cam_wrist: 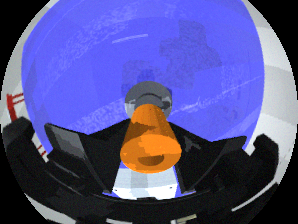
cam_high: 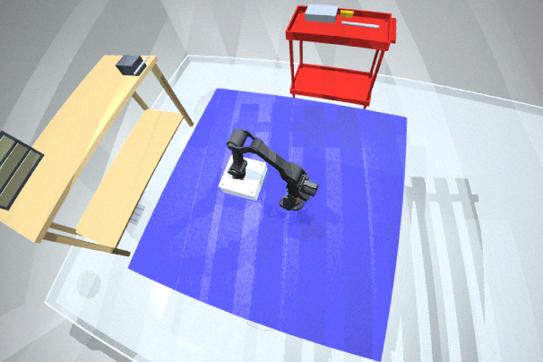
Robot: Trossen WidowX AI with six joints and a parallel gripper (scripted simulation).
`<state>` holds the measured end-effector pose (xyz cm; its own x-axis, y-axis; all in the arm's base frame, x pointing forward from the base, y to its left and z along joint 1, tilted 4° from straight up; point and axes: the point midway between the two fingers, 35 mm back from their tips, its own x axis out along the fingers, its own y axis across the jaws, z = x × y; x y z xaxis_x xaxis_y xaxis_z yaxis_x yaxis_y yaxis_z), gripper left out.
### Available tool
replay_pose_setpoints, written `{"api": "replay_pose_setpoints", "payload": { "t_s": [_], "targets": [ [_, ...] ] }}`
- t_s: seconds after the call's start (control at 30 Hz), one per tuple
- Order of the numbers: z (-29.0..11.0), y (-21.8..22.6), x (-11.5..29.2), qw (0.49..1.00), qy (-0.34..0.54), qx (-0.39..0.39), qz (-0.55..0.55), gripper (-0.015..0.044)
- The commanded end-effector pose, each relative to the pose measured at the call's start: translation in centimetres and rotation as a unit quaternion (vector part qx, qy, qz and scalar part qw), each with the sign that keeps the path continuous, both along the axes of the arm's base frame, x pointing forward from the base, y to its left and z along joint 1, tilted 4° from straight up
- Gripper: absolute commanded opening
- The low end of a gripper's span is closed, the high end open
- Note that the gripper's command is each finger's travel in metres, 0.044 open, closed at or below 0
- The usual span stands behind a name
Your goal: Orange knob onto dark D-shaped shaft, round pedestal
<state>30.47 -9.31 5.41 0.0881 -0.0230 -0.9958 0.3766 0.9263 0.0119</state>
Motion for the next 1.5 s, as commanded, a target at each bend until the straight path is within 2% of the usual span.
{"api": "replay_pose_setpoints", "payload": {
  "t_s": [0.0, 1.47],
  "targets": [
    [-0.04, -0.10, 0.19, 1.000, -0.001, -0.001, -0.002, 0.0000],
    [0.23, -0.21, 0.16, 1.000, -0.001, 0.000, -0.015, 0.0000]
  ]
}}
